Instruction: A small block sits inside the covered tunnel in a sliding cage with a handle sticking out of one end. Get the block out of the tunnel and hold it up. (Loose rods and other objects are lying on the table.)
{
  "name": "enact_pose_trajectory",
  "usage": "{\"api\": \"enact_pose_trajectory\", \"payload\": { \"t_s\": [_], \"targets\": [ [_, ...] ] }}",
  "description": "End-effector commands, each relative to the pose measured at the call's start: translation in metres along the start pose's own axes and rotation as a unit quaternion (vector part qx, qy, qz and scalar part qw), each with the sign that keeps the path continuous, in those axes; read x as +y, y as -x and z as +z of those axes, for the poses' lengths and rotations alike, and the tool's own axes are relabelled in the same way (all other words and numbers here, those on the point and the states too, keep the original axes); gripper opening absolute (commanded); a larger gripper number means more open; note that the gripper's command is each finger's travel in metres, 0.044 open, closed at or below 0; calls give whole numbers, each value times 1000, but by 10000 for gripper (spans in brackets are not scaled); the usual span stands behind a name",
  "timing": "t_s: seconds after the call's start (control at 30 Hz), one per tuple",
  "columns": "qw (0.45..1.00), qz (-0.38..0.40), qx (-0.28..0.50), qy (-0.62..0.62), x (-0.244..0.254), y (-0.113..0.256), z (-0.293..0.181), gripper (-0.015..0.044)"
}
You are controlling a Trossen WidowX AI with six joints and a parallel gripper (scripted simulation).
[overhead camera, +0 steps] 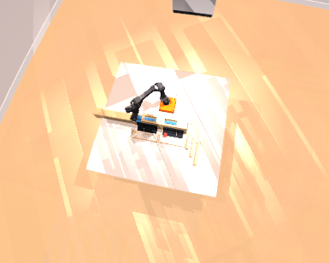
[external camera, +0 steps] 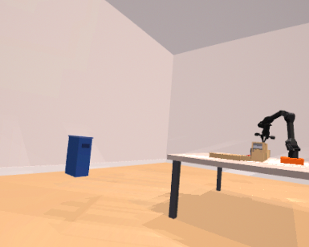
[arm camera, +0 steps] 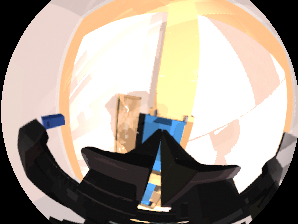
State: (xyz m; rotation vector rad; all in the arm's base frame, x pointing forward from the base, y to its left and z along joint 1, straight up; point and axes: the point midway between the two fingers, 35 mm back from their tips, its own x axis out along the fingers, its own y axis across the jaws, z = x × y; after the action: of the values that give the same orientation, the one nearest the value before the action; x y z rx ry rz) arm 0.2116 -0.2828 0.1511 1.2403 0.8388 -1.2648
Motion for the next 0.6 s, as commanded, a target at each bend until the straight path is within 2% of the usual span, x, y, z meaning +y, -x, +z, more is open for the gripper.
{"api": "enact_pose_trajectory", "payload": {
  "t_s": [0.0, 0.23, 0.47, 0.5, 0.57],
  "targets": [
    [1000, 0, 0, 0, 0, 0, 0, 53],
    [1000, 0, 0, 0, 1, 4, 1, 236],
    [1000, 3, -1, 2, 6, 32, 6, 420],
    [1000, 3, -1, 3, 7, 36, 7, 440],
    [1000, 3, -1, 3, 7, 38, 7, 440]
  ]
}}
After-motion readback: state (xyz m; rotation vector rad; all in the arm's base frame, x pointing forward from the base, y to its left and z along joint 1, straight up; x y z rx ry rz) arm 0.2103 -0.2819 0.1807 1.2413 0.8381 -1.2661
